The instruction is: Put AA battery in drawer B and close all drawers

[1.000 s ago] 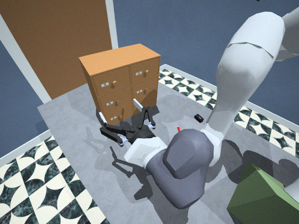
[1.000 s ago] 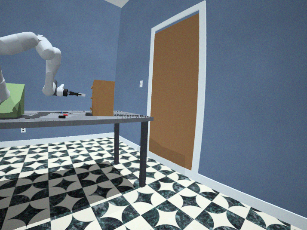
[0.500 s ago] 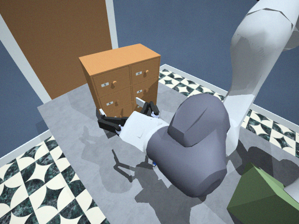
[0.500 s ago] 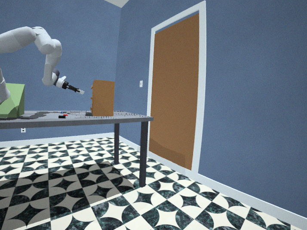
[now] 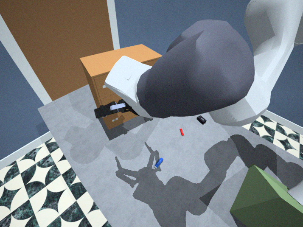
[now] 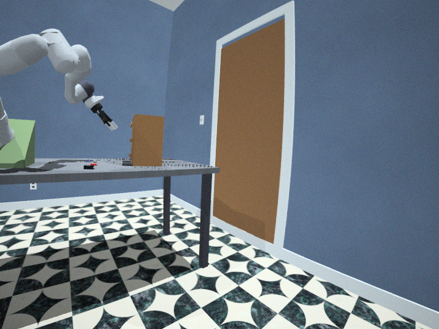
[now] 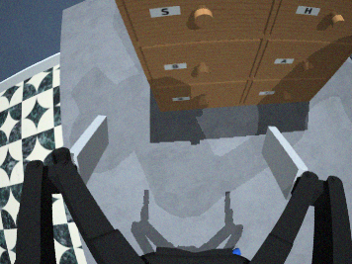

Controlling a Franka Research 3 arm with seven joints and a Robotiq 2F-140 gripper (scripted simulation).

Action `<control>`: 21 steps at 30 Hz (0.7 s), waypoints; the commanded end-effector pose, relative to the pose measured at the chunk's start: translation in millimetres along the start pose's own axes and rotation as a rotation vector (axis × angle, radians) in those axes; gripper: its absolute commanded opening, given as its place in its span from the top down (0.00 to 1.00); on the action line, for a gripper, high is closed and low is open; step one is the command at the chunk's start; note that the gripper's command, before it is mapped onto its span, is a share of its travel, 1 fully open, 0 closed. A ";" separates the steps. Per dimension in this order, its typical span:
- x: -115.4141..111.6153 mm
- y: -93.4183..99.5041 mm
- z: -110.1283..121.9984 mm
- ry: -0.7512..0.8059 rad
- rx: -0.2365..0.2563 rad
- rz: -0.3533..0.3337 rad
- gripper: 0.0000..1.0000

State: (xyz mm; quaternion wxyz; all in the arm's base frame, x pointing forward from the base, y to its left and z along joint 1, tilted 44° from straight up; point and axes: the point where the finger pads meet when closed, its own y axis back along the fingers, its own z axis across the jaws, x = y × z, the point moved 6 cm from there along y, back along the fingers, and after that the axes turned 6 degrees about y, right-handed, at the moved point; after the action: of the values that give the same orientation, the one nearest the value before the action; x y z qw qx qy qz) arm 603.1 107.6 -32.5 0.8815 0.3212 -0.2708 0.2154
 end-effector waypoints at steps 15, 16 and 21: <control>16.8 32.0 -3.5 0.151 -0.001 -0.530 0.00; 17.7 33.1 -3.6 0.151 -0.001 -0.549 0.00; 20.7 36.9 -3.8 0.149 0.001 -0.614 0.00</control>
State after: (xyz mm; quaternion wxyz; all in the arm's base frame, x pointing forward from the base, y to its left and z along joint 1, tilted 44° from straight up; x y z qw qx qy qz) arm 606.2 144.0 -5.8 0.9080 0.3848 -0.1638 -0.0258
